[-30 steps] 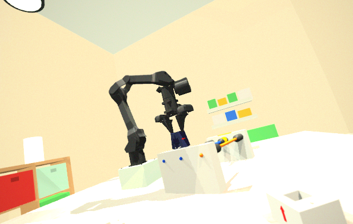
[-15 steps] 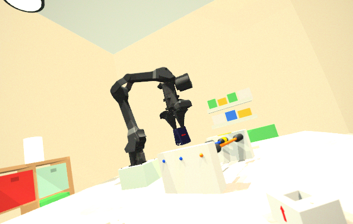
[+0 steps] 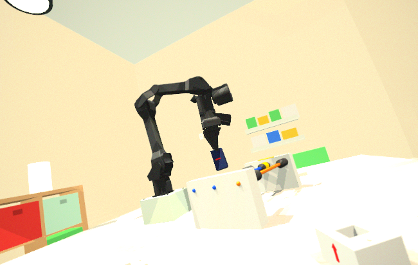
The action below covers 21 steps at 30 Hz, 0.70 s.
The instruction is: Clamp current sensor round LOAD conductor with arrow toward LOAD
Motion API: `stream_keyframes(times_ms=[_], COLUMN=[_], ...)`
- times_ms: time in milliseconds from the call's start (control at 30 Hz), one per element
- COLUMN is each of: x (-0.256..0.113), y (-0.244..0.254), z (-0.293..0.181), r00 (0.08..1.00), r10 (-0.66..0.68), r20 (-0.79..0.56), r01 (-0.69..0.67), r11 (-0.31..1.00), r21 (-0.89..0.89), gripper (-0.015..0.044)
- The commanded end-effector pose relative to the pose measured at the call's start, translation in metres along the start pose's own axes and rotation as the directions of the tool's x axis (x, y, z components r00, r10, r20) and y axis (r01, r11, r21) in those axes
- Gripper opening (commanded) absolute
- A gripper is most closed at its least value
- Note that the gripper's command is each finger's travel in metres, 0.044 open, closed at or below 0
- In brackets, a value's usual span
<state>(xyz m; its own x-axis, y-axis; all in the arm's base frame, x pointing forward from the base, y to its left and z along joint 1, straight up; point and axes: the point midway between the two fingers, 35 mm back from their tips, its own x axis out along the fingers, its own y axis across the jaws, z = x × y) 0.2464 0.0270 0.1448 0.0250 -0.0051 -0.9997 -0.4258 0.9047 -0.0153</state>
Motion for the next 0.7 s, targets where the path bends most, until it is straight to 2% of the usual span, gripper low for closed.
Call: stream_keyframes(times_ms=[0, 333, 667], x=[0.000, 0.000, 0.001], y=[-0.004, -0.012, -0.022], z=[0.007, 0.019, 0.031], r00=[1.000, 1.000, 1.000], r10=[0.004, 0.003, 0.003], r20=[0.003, 0.004, 0.004], r01=[-0.005, -0.005, -0.005], r11=[0.988, 0.869, 0.635], r21=[0.152, 0.495, 0.773], gripper=[0.0000, 0.0000, 0.0000])
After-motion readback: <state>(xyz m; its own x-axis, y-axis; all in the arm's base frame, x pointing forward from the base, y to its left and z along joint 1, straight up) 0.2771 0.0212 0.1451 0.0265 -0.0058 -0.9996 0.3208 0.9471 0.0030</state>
